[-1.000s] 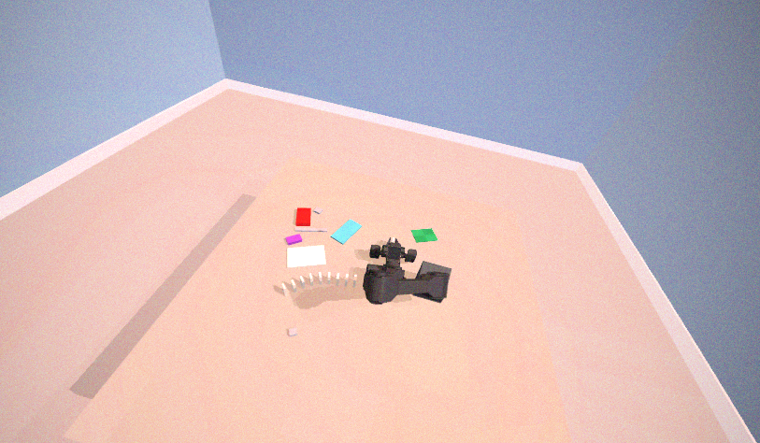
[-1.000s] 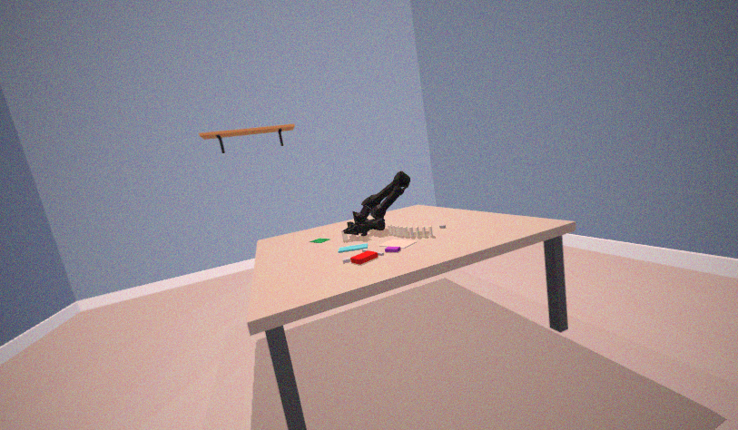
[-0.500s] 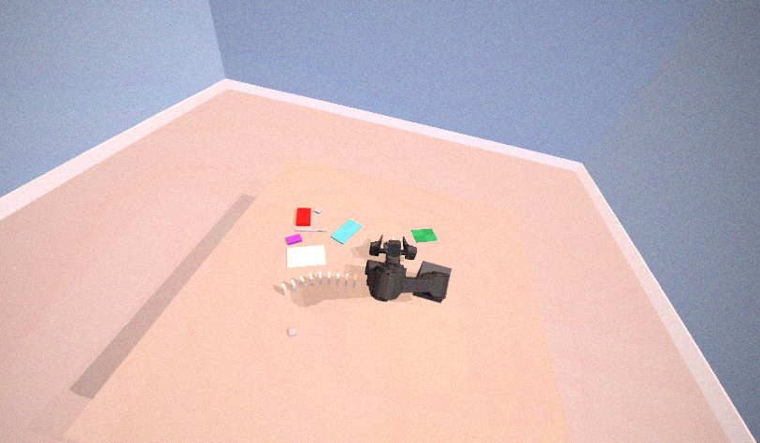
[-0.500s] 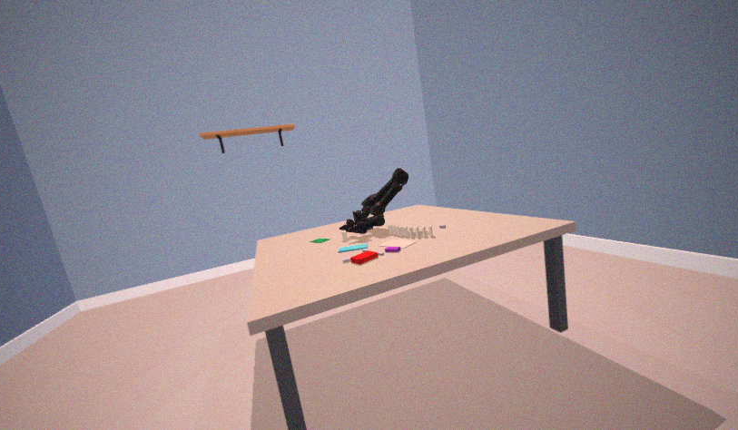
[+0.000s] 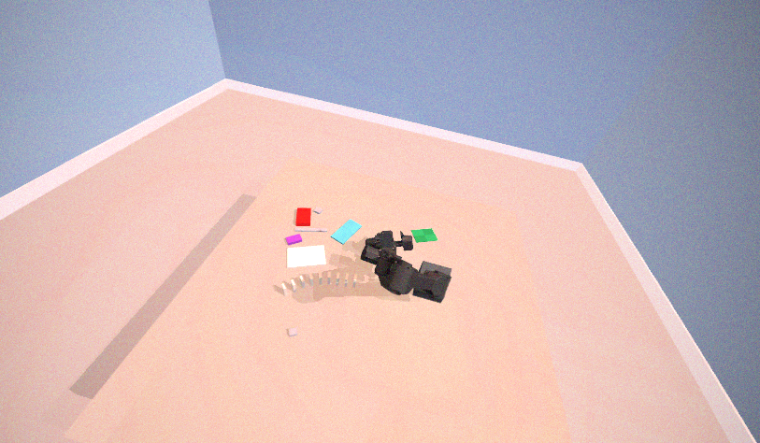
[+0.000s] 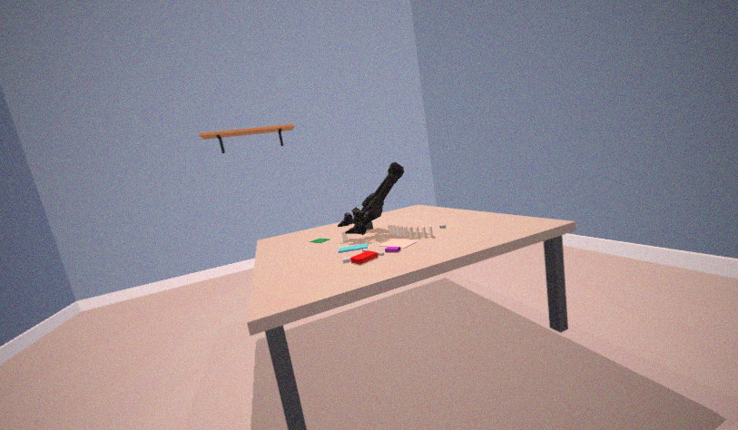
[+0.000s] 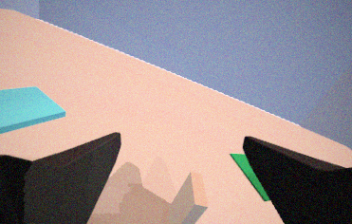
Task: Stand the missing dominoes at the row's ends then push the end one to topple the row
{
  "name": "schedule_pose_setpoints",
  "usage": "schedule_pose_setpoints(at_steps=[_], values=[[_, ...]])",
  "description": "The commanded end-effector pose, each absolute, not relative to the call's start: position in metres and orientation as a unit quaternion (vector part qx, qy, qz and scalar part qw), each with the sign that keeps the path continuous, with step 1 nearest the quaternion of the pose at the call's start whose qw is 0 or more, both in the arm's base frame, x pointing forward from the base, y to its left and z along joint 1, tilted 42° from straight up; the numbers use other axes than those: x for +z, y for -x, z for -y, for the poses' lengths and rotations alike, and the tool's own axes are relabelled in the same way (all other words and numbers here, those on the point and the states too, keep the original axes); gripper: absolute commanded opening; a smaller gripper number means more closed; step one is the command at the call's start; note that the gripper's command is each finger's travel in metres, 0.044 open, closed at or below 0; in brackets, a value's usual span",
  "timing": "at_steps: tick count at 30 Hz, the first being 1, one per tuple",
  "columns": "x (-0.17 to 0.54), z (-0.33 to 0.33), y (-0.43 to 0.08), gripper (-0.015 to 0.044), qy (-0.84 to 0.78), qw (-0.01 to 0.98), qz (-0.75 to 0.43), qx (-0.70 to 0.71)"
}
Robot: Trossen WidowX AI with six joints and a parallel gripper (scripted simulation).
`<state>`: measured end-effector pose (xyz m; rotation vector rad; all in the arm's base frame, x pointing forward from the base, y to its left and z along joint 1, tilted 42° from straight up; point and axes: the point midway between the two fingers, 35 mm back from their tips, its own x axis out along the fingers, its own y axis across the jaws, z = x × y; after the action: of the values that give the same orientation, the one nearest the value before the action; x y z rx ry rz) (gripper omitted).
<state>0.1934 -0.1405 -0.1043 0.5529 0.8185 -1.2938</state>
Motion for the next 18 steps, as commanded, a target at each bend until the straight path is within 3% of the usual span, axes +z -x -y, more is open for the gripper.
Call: schedule_pose_setpoints(at_steps=[1,9,18], values=[[-0.115,0.147,-0.199,0.0440,-0.218,0.676,-0.456,-0.536],[-0.128,0.165,-0.203,0.0440,-0.168,0.638,-0.698,-0.277],[-0.095,0.188,-0.199,0.0440,-0.161,0.672,-0.719,0.071]])
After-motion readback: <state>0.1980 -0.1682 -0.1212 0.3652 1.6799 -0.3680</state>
